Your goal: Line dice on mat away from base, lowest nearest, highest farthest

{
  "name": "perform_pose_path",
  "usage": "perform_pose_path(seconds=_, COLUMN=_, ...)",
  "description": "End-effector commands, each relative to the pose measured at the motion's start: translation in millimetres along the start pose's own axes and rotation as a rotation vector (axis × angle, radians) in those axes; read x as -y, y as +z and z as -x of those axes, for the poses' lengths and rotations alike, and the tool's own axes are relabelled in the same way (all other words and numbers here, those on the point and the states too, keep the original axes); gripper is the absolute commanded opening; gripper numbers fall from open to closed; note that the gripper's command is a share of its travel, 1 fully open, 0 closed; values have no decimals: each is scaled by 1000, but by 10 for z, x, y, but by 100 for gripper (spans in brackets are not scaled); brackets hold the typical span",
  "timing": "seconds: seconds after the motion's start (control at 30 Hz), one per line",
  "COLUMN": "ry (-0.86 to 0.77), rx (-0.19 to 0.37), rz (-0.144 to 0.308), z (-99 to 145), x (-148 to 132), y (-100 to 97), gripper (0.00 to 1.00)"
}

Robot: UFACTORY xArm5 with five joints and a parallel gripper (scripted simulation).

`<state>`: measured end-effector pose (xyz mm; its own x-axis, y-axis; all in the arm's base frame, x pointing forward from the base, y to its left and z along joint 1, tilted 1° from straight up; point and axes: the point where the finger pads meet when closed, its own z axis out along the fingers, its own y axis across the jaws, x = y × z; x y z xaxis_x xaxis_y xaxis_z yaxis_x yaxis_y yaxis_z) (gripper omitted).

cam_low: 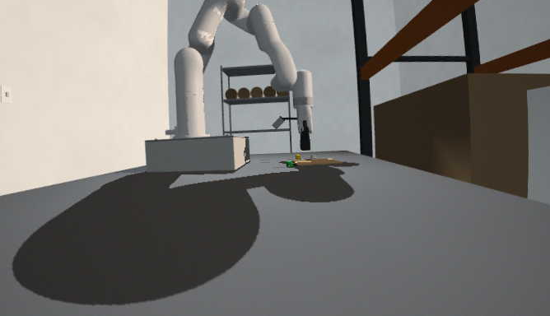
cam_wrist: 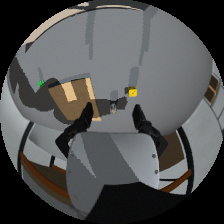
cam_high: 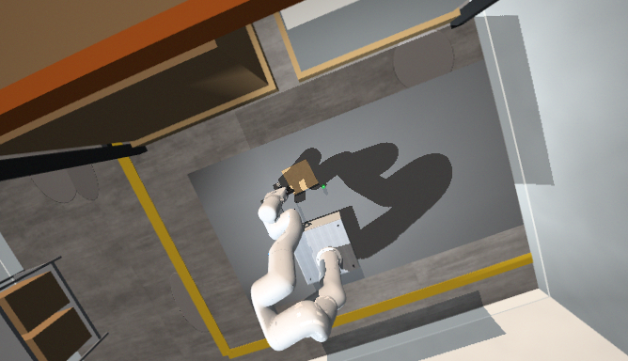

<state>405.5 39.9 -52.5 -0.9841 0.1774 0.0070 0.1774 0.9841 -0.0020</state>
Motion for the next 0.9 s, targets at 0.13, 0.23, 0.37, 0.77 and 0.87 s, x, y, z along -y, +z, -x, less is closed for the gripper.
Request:
perform_pose_path(seconds=0.13, ry=0, rx=3, rz=1, z=10, x=-5, y=-9, gripper=100)
perform_pose_path(seconds=0.23, ry=0, rx=3, rz=1, z=-6, x=-15, y=-10, gripper=100)
perform_pose_path(seconds=0.37, ry=0, rx=3, rz=1, z=-97, x=-74, y=-11, gripper=100)
perform_pose_path(seconds=0.77, ry=0, rx=5, rz=1, z=-485, x=-329, y=-17, gripper=100)
perform_pose_path(seconds=0.87, ry=0, rx=6, rz=1, z=-535, x=-361, y=-17, gripper=100)
